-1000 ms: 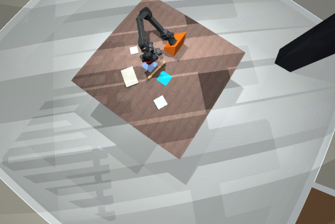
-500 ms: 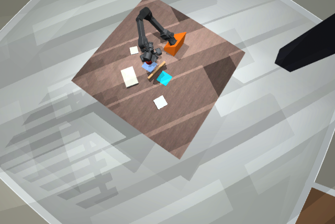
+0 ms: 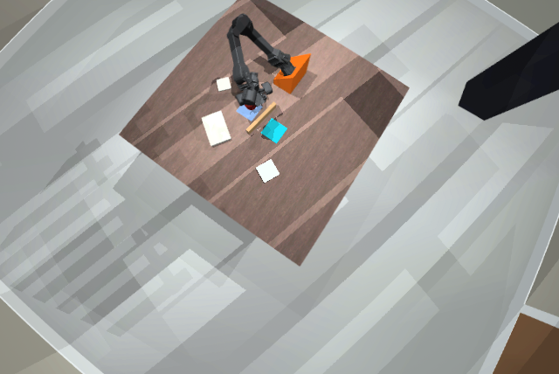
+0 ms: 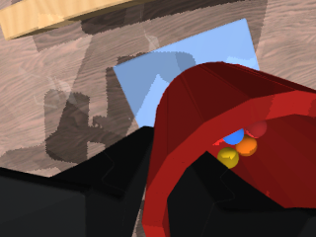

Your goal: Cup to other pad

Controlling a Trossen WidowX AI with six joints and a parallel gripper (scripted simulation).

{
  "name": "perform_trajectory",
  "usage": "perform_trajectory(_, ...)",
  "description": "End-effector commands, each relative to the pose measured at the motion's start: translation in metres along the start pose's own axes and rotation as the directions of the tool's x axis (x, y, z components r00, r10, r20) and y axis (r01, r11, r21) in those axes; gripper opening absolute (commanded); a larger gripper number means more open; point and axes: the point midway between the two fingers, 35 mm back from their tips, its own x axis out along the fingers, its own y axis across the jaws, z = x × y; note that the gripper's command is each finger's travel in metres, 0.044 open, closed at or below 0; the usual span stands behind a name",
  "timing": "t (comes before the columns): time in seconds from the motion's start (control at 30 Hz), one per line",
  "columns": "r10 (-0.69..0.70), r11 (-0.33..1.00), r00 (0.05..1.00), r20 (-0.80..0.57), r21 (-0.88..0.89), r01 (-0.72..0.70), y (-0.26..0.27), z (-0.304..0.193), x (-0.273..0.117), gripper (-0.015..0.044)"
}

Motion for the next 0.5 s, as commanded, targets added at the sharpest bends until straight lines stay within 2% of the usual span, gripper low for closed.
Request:
perform_trajectory(0.0,0.004,1.000,1.000,0.001,0.005,-0.004,0.003,0.008,0.000,0.0000)
perform_trajectory(0.47,0.006,1.000,1.000,0.002,0.006,-0.006,0.013,0.035,-0.001,0.0000)
